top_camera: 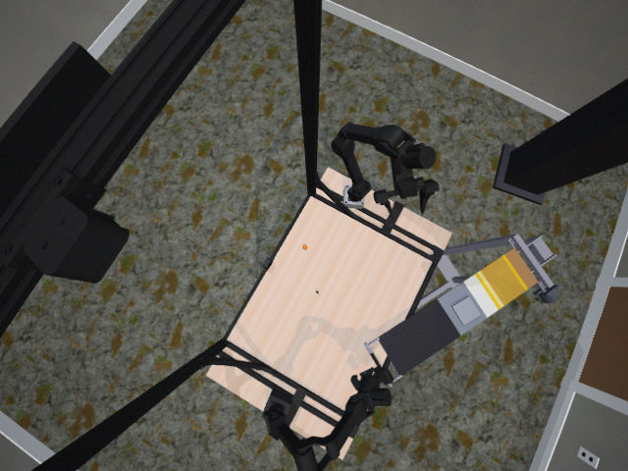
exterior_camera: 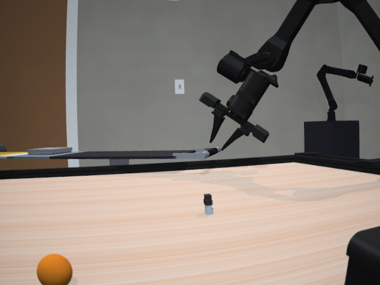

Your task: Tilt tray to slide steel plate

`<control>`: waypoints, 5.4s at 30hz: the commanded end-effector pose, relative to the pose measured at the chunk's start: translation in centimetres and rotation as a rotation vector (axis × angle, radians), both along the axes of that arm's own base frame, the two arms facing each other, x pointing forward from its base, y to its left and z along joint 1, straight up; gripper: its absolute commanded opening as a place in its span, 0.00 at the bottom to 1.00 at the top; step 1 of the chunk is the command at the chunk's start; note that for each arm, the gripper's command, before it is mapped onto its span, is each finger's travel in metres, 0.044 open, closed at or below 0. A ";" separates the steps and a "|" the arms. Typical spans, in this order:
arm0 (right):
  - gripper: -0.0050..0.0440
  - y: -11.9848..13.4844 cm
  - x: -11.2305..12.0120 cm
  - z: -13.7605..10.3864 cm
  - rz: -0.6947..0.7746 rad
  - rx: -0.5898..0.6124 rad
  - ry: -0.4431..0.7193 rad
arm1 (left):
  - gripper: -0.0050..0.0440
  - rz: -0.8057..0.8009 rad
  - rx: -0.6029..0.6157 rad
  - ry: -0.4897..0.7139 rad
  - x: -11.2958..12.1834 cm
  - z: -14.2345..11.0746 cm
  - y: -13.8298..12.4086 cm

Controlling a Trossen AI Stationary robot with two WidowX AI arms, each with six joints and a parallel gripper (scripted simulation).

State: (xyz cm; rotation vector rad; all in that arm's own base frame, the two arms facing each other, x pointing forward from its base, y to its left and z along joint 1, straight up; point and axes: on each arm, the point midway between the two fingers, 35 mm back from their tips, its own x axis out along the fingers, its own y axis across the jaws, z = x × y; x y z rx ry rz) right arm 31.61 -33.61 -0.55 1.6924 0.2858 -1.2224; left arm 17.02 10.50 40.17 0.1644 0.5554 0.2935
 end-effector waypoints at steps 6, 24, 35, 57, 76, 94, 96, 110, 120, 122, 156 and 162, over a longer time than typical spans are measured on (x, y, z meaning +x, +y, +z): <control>0.41 -1.0 1.2 -1.8 -0.003 -0.004 -0.001 | 1.00 0.032 -0.026 0.014 0.3 0.1 3.0; 0.41 -2.0 2.6 -4.3 -0.003 -0.004 -0.001 | 1.00 0.122 -0.106 0.001 -1.4 -0.6 11.1; 0.10 -2.0 2.6 -4.3 -0.003 -0.004 -0.001 | 1.00 0.195 -0.151 -0.052 -4.9 -1.3 16.7; 0.10 -2.0 2.6 -4.1 -0.003 -0.004 -0.001 | 1.00 0.322 -0.177 -0.182 -13.6 -2.6 23.5; 0.10 -2.0 2.6 -3.4 -0.003 -0.004 -0.001 | 1.00 0.322 -0.177 -0.182 -13.6 -2.6 23.5; 0.10 -2.0 2.6 -2.7 -0.003 -0.004 -0.002 | 1.00 0.322 -0.177 -0.182 -13.6 -2.6 23.5; 0.10 -2.0 2.6 -2.5 -0.003 -0.004 -0.002 | 1.00 0.322 -0.177 -0.182 -13.6 -2.6 23.5; 0.10 -2.0 2.7 -1.6 -0.003 -0.006 -0.004 | 1.00 0.322 -0.177 -0.182 -13.6 -2.6 23.5; 0.10 -2.1 2.7 -0.8 -0.003 -0.007 -0.006 | 1.00 0.322 -0.177 -0.182 -13.6 -2.6 23.5; 0.10 -2.1 2.7 -0.7 -0.003 -0.008 -0.006 | 1.00 0.322 -0.177 -0.182 -13.6 -2.6 23.5; 0.10 -2.1 2.8 1.7 -0.003 -0.015 -0.017 | 1.00 0.322 -0.177 -0.182 -13.6 -2.6 23.5; 0.10 -2.1 2.8 2.0 -0.003 -0.017 -0.019 | 1.00 0.322 -0.177 -0.182 -13.6 -2.6 23.5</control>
